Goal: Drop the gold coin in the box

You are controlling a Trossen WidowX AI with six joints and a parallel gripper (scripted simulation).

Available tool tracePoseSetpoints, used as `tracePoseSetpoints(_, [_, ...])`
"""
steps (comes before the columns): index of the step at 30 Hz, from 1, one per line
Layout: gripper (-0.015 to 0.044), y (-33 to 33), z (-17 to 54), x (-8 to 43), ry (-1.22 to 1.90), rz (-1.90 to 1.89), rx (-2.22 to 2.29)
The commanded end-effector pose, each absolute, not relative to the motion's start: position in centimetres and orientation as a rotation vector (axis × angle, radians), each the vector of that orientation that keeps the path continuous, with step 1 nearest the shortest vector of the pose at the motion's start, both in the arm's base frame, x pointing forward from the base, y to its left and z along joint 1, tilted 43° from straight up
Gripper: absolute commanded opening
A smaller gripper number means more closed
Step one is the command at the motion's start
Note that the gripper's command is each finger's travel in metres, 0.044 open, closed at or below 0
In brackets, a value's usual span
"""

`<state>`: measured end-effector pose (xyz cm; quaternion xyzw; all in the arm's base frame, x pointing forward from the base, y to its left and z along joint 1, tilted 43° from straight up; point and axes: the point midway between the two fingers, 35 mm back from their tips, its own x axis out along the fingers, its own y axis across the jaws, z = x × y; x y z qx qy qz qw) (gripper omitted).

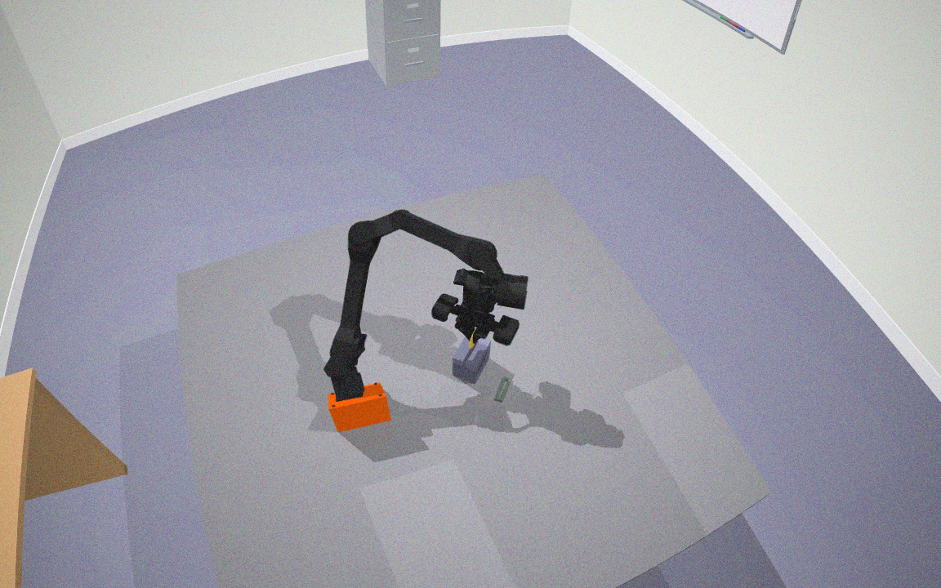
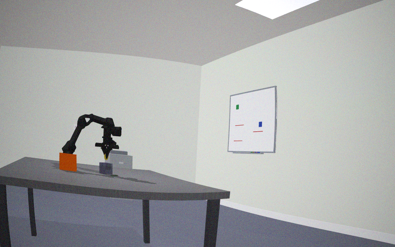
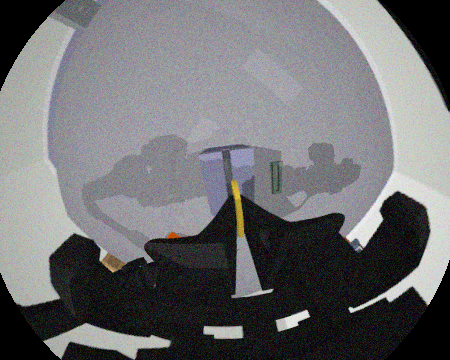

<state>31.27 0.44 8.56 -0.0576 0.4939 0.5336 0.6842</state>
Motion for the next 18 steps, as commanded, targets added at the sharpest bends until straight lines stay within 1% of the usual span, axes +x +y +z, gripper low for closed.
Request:
tracePoseSetpoints(1, [0.0, 0.32, 8.47, 31.39, 1.107, 1.195, -0.128])
tracePoseSetpoints(18, [0.0, 0.44, 9.05, 31.02, 1.104, 1.198, -0.131])
